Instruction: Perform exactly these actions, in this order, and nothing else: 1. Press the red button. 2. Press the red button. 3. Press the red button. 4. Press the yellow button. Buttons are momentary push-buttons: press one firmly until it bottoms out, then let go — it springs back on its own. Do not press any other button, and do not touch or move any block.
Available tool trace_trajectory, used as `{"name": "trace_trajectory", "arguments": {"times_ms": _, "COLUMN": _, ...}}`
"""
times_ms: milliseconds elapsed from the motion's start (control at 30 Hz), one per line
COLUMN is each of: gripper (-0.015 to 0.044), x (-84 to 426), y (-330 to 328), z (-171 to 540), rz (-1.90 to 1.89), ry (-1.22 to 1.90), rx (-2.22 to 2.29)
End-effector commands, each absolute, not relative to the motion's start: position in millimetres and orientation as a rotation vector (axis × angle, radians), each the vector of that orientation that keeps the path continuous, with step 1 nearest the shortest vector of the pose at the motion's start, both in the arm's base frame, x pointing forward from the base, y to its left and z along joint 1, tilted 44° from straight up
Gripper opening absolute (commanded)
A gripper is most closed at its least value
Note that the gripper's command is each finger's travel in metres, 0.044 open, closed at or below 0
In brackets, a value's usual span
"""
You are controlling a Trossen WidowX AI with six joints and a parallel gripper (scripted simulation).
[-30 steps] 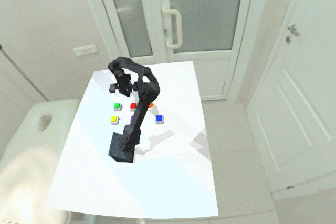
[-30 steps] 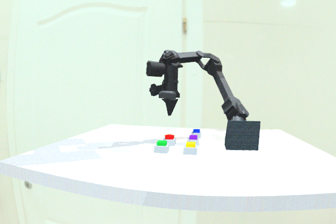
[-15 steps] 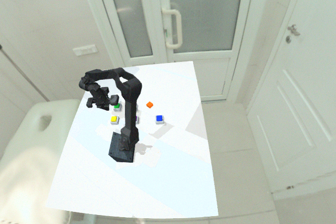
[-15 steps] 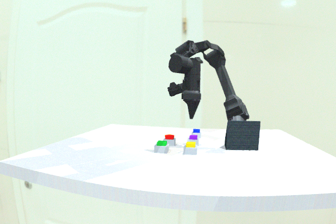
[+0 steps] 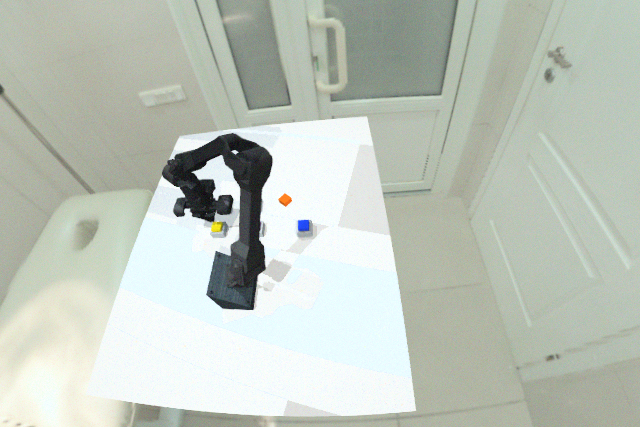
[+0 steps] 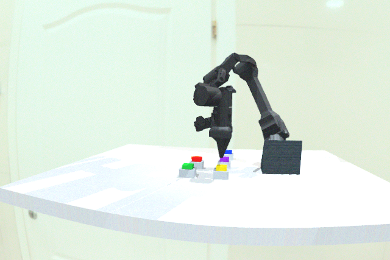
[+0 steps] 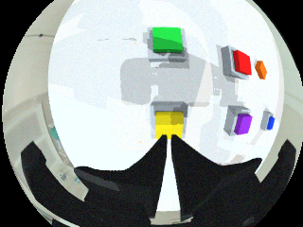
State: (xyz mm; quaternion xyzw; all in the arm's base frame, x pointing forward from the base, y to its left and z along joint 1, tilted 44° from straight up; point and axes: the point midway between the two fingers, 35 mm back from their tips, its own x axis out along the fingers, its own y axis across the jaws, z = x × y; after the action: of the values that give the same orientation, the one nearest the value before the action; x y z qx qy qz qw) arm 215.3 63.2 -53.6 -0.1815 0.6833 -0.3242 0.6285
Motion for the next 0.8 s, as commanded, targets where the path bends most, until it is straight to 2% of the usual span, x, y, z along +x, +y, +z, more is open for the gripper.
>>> {"name": "trace_trajectory", "arguments": {"times_ms": 0, "gripper": 0.002, "x": 212.5, "y": 56.7, "z": -58.3, "rz": -0.746, "ry": 1.57, "rx": -0.425}}
{"name": "trace_trajectory", "arguments": {"times_ms": 767, "gripper": 0.002, "x": 208.4, "y": 39.8, "z": -76.4, "rz": -0.747, "ry": 1.569, "rx": -0.426}}
